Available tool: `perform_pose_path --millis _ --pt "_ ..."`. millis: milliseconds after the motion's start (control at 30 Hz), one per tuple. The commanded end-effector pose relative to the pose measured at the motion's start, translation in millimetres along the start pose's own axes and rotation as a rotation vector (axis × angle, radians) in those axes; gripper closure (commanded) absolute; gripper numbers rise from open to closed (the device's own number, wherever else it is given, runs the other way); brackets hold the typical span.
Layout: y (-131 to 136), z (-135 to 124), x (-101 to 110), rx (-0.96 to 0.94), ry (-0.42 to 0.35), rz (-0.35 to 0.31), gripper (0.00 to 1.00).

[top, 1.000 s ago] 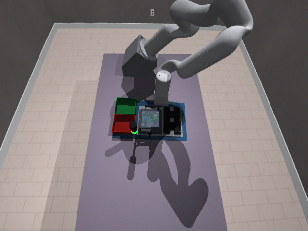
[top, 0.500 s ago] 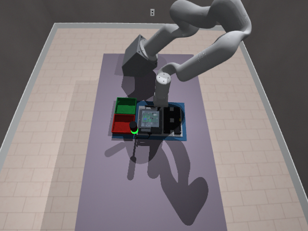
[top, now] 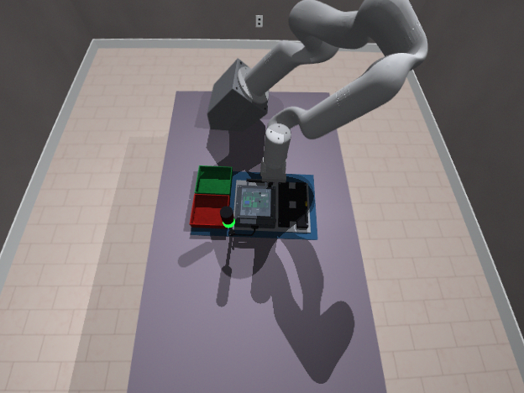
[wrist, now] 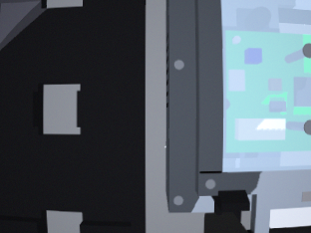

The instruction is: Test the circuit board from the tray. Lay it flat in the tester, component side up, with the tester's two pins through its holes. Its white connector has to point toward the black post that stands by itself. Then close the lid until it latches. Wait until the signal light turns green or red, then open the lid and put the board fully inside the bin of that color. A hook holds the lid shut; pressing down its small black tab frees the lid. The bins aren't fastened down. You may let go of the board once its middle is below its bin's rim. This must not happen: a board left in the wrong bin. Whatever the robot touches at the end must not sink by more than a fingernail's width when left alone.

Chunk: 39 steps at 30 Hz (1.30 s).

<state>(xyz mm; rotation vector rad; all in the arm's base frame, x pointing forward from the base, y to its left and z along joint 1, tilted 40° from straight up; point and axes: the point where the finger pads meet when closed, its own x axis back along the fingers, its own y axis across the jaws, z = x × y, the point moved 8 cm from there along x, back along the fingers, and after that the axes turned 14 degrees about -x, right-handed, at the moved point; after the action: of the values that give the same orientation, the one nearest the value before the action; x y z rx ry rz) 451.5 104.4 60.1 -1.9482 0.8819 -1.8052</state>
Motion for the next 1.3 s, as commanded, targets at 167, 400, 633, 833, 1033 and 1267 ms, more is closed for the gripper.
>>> perform_pose_path --millis 167,400,633,833,1033,1267 --pt "-0.1 0.5 -0.5 0.000 0.001 0.000 1.00" --pt "-0.1 0.5 -0.8 0.000 0.001 0.000 1.00" --pt "-0.1 0.5 -1.9 0.000 0.001 0.000 1.00" --pt "-0.1 0.5 -2.0 0.000 0.001 0.000 1.00" --pt "-0.1 0.5 -3.2 0.000 0.001 0.000 1.00" --pt "-0.1 0.5 -3.2 0.000 0.001 0.000 1.00"
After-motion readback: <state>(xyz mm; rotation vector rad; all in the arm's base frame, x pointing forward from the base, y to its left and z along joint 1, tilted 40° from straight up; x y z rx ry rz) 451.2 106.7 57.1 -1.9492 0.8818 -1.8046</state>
